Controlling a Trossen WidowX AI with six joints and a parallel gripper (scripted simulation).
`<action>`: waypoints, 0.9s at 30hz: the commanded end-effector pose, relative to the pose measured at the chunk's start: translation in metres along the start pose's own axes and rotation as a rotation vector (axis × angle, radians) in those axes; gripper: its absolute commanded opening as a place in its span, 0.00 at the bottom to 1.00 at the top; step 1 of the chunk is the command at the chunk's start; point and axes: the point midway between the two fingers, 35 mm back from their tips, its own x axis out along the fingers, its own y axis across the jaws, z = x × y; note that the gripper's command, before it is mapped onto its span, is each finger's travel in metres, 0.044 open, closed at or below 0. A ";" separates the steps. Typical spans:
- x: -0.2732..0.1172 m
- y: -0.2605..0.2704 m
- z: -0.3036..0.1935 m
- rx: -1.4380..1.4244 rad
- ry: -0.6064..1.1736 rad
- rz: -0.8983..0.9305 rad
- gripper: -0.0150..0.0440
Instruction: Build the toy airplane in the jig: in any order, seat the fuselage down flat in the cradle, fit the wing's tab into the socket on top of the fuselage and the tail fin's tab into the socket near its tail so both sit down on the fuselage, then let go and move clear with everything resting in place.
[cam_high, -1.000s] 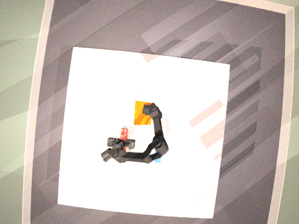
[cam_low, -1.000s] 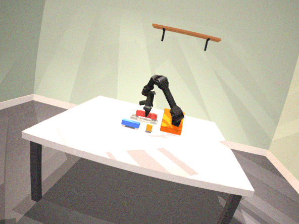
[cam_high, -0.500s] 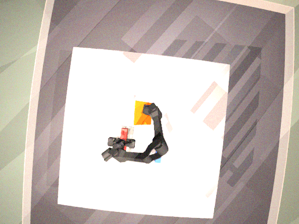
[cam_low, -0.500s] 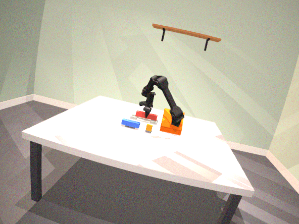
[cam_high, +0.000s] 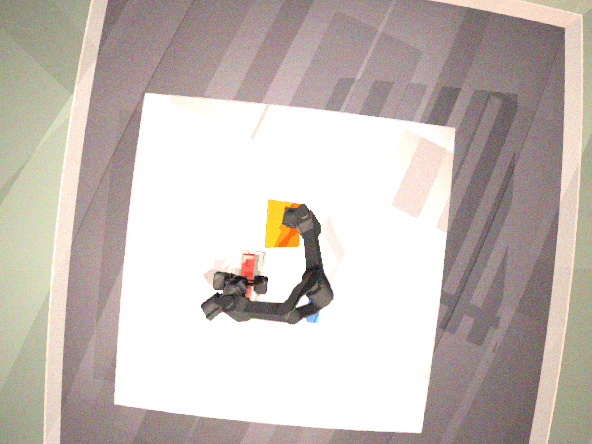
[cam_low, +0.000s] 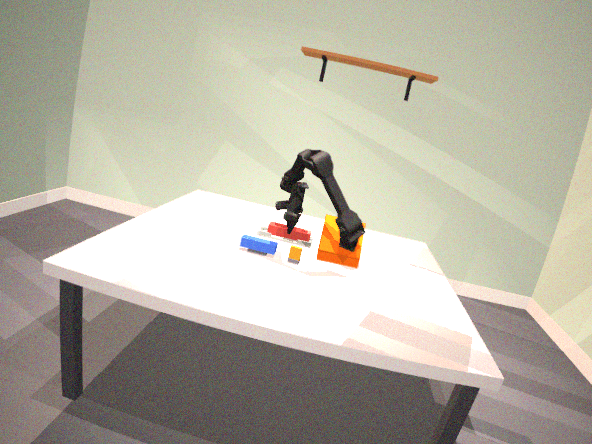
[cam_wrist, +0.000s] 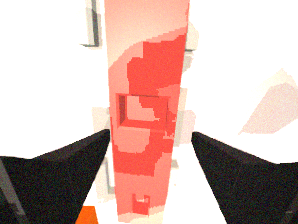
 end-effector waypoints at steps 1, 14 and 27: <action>-0.001 0.000 0.000 -0.001 -0.001 -0.002 1.00; -0.080 -0.003 0.002 0.007 -0.005 -0.004 1.00; -0.108 0.015 0.019 0.031 -0.007 -0.015 1.00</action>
